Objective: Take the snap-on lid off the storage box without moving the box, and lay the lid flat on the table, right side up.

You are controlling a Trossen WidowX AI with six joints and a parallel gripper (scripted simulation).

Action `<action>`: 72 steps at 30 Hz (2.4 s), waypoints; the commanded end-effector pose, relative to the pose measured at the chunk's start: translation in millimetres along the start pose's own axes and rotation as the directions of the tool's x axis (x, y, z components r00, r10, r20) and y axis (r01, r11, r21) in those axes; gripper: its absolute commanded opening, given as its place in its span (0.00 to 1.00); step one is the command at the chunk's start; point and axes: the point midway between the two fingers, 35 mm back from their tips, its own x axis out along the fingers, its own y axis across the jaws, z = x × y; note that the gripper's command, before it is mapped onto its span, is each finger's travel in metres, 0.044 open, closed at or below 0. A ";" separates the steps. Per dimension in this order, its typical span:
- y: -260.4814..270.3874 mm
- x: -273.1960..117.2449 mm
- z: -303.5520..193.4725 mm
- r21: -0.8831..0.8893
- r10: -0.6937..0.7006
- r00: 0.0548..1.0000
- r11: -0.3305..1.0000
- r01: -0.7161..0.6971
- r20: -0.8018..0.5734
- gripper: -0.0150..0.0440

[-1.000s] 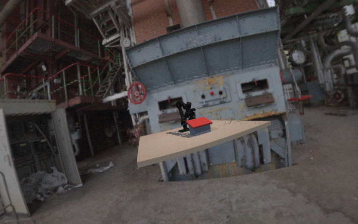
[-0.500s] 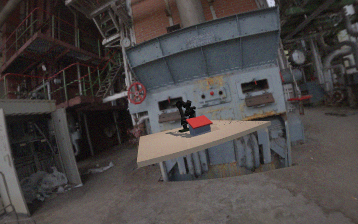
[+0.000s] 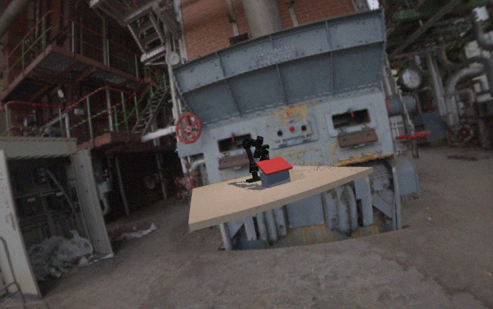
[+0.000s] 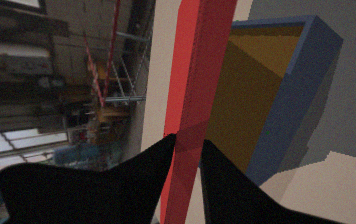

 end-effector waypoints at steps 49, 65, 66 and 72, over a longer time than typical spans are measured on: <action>34.2 -30.2 12.8 0.003 0.021 1.000 1.000 -0.021 0.000 0.25; 32.6 -31.9 44.7 0.001 0.020 1.000 1.000 -0.020 0.002 0.25; 32.5 -32.1 46.7 0.001 0.020 1.000 1.000 -0.020 0.002 0.25; 31.9 -32.8 58.6 0.000 0.020 1.000 1.000 -0.020 0.003 0.25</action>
